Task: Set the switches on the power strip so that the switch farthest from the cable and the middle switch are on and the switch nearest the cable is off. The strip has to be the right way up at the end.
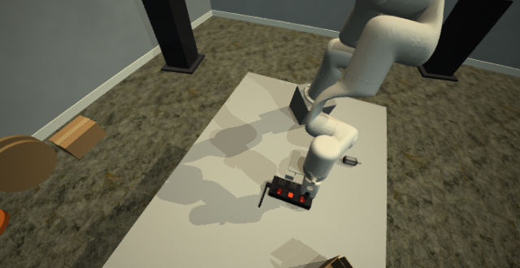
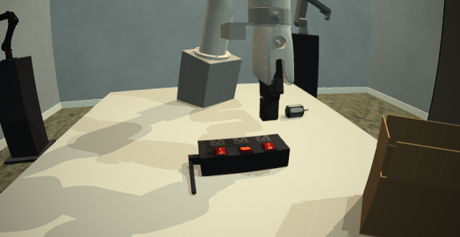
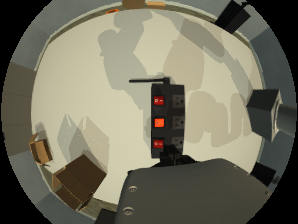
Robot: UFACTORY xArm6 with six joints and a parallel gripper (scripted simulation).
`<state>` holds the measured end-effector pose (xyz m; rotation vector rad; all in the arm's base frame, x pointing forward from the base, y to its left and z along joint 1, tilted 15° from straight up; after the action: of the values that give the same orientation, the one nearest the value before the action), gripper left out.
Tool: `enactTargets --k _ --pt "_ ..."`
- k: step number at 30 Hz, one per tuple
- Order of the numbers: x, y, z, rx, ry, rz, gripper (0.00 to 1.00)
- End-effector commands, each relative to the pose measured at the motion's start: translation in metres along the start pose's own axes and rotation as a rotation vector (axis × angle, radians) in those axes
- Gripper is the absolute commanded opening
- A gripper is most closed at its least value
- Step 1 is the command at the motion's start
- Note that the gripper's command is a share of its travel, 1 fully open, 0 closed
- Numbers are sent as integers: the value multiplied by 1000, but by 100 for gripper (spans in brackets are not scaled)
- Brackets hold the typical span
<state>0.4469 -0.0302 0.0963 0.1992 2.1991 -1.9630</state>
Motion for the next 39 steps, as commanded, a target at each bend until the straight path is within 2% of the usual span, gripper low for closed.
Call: enactTargets --k 1,18,39 --pt "-1 -1 0 1 0 4 0" --pt "-1 2 0 1 0 3 0" --pt "-2 24 0 1 0 3 0"
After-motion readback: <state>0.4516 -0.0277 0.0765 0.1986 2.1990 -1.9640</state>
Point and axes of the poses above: the point where the finger pads meet when closed, its own y axis out along the fingers, its own x axis across the jaws, z = x × y, the point moved 5 cm from there along -y, back along the fingers, and after that the axes turned 12 degrees about -y, right-handed, at the moved point
